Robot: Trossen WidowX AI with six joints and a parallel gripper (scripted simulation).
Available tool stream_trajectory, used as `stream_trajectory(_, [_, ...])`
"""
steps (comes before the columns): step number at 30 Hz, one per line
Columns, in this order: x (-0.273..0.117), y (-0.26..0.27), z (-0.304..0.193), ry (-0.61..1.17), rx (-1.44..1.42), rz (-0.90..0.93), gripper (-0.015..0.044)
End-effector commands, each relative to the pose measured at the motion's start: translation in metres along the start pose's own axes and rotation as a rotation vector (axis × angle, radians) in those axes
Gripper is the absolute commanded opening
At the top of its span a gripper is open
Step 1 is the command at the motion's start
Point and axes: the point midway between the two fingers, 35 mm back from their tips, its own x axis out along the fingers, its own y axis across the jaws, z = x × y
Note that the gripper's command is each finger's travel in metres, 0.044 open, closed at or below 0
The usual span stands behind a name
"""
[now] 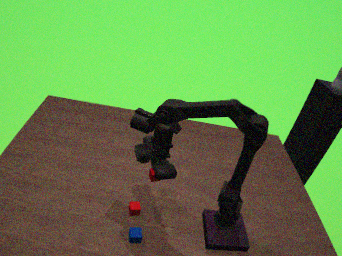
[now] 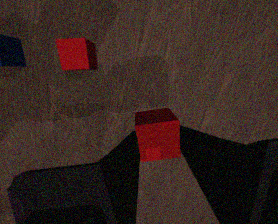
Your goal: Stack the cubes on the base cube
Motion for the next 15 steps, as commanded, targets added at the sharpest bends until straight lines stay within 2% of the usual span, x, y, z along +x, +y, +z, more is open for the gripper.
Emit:
stream_trajectory(1, [-0.019, -0.001, 0.001, -0.014, 0.006, -0.009, 0.0105])
stream_trajectory(7, [-0.036, 0.001, -0.002, -0.014, 0.006, -0.009, 0.0105])
stream_trajectory(15, [-0.034, 0.009, 0.006, -0.015, -0.029, -0.008, 0.0105])
